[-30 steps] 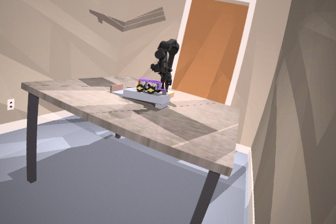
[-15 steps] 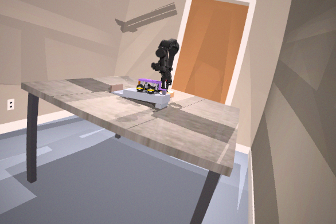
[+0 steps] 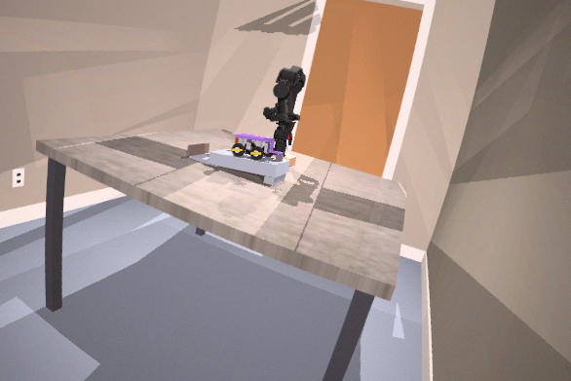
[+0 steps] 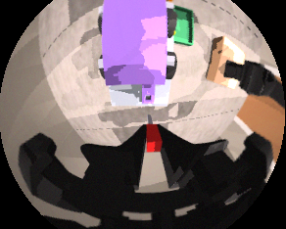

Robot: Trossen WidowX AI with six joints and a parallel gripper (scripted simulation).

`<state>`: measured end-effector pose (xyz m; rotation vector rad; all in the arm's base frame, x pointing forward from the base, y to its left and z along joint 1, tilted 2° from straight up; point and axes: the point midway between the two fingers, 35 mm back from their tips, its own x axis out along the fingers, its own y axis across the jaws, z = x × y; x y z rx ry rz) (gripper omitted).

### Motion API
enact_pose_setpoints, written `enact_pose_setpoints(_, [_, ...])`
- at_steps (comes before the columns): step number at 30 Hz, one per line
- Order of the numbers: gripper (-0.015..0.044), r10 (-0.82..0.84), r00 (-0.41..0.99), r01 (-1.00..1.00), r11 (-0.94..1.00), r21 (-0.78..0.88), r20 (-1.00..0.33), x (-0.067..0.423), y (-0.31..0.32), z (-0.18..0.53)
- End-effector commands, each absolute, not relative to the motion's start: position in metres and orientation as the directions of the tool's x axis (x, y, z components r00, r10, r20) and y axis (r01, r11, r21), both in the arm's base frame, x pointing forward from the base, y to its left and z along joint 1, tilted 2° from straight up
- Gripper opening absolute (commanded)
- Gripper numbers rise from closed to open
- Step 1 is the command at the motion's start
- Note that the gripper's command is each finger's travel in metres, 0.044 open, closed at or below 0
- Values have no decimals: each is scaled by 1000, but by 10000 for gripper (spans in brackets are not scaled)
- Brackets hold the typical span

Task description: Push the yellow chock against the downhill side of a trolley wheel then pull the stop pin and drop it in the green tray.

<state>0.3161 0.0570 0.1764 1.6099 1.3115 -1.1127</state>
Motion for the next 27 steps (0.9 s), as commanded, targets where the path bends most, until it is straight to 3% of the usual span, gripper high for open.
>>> enact_pose_setpoints(1, [0, 314, 98, 982, -185, 40, -944, 315, 59, 178])
enact_pose_setpoints(27, [0, 316, 91, 982, -185, 33, -944, 236, 76, 173])
